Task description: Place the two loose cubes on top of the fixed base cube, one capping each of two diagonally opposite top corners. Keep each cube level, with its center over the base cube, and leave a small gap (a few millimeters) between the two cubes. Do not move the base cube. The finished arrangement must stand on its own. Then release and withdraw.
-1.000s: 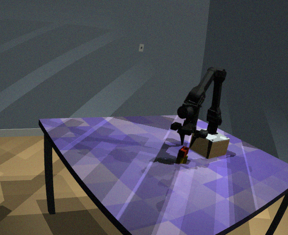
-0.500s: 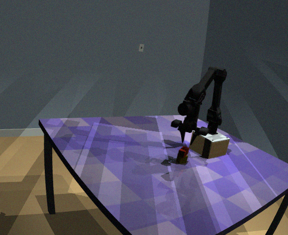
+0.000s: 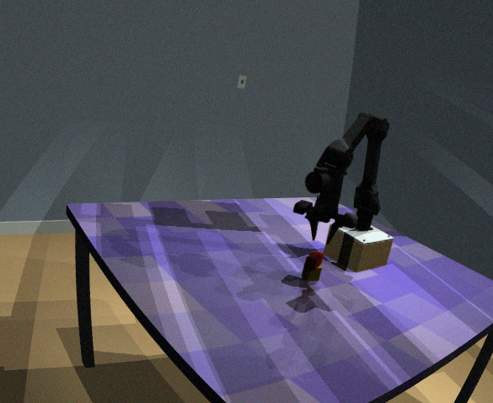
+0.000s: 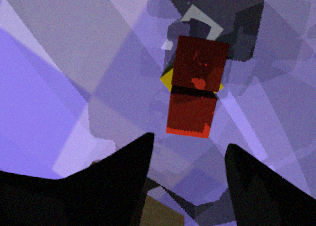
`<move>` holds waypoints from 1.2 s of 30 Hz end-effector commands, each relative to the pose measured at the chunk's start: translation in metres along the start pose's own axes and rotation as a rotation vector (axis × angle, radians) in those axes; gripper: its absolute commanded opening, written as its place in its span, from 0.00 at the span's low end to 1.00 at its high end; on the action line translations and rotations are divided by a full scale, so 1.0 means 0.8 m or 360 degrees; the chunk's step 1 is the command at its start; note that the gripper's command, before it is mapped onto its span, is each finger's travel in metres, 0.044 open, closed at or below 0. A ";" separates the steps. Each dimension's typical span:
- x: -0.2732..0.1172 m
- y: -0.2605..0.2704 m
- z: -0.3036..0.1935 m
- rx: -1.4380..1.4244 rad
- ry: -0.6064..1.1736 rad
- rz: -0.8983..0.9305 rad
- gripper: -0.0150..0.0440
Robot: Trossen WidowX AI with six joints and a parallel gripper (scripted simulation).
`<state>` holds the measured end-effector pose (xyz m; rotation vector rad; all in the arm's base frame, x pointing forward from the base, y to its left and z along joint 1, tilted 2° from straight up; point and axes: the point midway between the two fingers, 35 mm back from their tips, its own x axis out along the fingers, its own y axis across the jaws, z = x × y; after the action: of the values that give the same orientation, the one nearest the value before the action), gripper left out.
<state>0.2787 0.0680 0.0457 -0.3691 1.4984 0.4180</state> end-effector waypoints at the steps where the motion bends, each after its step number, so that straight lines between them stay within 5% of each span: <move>1: -0.010 -0.001 0.002 -0.0008 -0.0019 -0.0005 0.60; 21: -0.025 -0.001 0.002 -0.0008 -0.0019 -0.0005 0.60; 28: -0.023 0.077 0.031 -0.0017 -0.0014 0.0011 0.91; 36: -0.025 0.157 0.044 0.0001 -0.0016 0.0017 0.93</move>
<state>0.2539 0.1800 0.0716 -0.3712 1.4756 0.4503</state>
